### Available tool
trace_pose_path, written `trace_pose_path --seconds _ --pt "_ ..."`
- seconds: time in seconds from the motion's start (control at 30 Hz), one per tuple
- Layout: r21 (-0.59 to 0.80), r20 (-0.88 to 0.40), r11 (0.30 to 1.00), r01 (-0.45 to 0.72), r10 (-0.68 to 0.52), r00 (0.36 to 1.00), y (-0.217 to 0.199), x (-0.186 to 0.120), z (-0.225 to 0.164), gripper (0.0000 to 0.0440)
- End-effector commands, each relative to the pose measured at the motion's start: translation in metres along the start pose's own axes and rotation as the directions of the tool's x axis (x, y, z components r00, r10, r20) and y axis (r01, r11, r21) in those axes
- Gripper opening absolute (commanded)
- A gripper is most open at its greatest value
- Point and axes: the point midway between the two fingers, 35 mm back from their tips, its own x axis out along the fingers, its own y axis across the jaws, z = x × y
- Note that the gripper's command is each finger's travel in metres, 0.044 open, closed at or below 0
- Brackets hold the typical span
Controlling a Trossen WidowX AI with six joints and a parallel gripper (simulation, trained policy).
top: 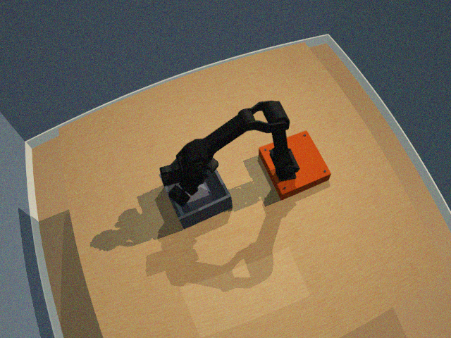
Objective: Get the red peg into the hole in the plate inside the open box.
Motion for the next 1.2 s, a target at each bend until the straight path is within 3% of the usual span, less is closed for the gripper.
trace_pose_path --seconds 0.0,0.1,0.23,0.37,0.73,1.17 --pt "-0.025 -0.023 1.000 0.003 -0.004 1.000 -0.002 0.009 -0.001 0.0001" --pt "-0.049 -0.049 0.999 0.008 -0.011 0.999 -0.004 0.018 -0.003 0.0035" --pt "-0.064 -0.081 0.998 0.012 -0.017 0.997 -0.005 0.028 -0.003 0.0128" --pt "-0.085 -0.085 0.996 0.000 -0.008 0.996 -0.003 0.029 0.007 0.0153" --pt "-0.072 -0.142 0.996 -0.057 0.047 0.989 0.024 0.012 0.034 0.0430" --pt "-0.078 -0.169 0.980 -0.181 0.166 0.971 0.069 -0.010 0.057 0.0440"
